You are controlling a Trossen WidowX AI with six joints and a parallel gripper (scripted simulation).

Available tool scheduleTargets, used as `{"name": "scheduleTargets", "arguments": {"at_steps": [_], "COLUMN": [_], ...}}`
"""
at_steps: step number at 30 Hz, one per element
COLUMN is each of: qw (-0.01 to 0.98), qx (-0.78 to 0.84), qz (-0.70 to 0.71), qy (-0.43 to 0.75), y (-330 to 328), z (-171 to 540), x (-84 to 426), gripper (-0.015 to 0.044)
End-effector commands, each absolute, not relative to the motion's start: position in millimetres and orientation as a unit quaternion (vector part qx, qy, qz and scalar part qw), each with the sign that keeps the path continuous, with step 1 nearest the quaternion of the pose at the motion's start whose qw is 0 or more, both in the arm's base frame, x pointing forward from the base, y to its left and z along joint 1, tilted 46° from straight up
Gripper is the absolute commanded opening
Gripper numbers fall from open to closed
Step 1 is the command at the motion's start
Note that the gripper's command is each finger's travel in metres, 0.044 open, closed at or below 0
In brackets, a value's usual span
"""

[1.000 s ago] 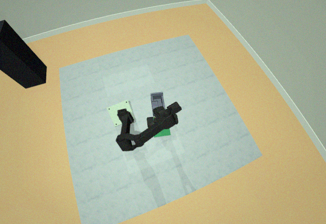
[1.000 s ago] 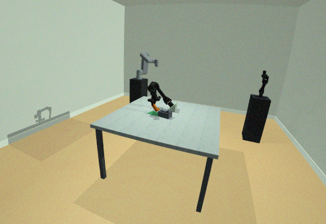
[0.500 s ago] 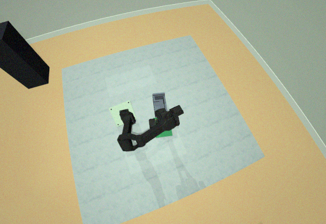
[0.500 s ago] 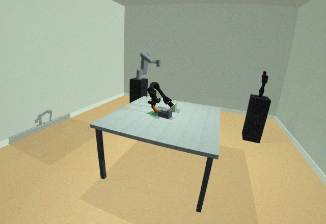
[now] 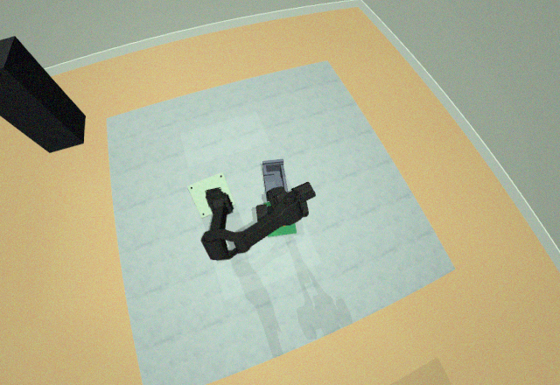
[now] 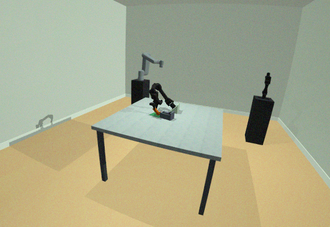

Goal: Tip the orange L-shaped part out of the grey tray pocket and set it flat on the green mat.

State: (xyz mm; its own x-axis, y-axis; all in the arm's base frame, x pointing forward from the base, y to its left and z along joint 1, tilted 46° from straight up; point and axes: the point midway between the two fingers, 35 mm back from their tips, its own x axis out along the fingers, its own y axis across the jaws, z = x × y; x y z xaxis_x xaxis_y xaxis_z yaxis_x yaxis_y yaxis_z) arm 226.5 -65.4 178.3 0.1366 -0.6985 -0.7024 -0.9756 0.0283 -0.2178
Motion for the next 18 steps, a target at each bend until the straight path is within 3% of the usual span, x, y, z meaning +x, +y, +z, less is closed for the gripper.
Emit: {"name": "scheduleTargets", "arguments": {"at_steps": [1,6,18], "qw": [0.349,0.349,0.349], "qx": [-0.668,-0.668,-0.668], "qz": [0.198,0.198,0.198], "qy": [0.626,0.626,0.626], "y": [-65.4,-65.4,-65.4], "z": [178.3,178.3,178.3], "x": [226.5,226.5,226.5], "gripper": [0.0262,0.0394,0.04]}}
